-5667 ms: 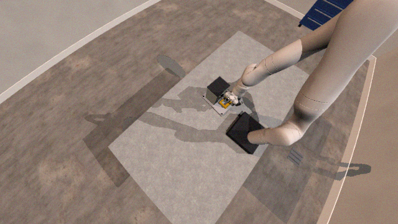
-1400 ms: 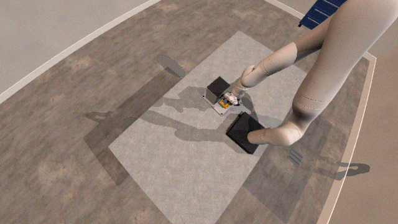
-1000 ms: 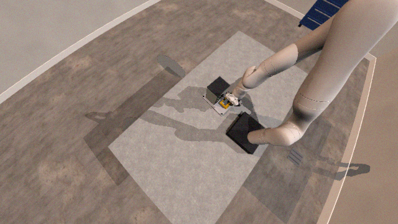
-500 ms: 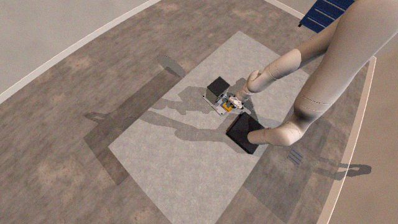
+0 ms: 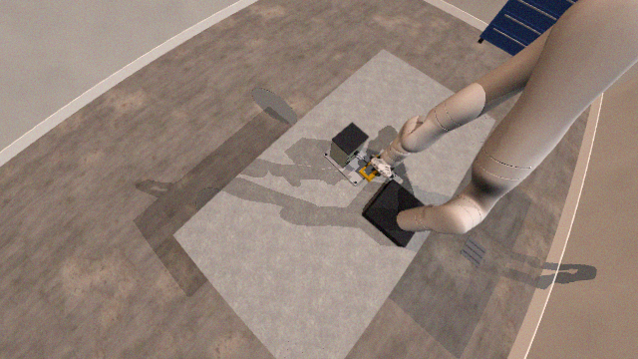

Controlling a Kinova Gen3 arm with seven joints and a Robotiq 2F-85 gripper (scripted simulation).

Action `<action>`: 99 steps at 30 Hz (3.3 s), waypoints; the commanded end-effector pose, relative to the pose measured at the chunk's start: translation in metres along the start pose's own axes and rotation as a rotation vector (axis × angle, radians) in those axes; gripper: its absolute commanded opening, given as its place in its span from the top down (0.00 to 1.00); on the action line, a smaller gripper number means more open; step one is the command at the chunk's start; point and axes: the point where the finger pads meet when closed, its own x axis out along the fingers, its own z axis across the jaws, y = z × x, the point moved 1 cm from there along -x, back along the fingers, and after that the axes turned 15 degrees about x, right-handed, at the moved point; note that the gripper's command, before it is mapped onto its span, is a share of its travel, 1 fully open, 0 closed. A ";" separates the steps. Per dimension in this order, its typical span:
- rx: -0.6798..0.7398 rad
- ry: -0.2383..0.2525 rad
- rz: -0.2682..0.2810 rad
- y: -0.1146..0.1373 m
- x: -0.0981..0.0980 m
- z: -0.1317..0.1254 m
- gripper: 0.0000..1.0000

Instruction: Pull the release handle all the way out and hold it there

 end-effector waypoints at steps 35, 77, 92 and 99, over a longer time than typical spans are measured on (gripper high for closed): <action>-0.001 0.016 -0.007 -0.003 0.000 -0.009 1.00; -0.001 0.016 -0.007 -0.005 0.000 -0.018 1.00; -0.001 0.016 -0.007 -0.005 0.000 -0.018 1.00; -0.001 0.016 -0.007 -0.005 0.000 -0.018 1.00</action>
